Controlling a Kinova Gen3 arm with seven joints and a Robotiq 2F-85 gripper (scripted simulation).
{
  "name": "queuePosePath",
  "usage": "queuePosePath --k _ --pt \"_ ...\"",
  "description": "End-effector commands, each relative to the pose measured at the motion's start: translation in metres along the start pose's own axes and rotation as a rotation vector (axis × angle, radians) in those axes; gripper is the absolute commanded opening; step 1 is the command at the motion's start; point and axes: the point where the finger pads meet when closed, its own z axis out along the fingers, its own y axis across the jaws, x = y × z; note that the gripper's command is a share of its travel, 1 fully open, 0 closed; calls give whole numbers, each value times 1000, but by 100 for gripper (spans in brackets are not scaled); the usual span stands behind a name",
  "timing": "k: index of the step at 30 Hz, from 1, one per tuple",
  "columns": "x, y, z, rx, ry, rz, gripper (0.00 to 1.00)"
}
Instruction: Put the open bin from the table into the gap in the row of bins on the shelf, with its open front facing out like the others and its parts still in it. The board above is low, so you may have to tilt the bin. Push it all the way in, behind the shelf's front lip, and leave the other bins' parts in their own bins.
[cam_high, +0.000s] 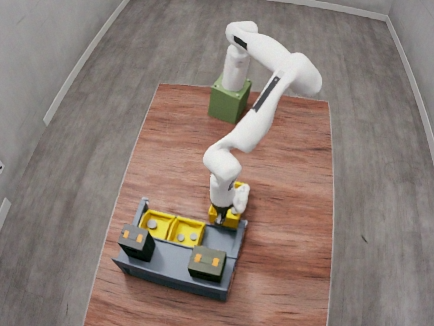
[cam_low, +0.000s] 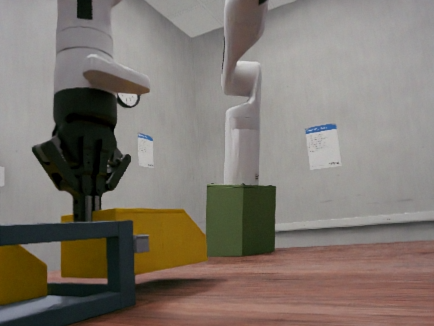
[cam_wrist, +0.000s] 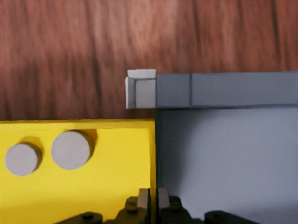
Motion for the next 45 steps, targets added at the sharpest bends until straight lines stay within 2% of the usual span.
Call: queuePosePath --k 1,45 --pt "0 1 -1 -2 1 0 10" --pt "0 30 -2 -3 1 0 10"
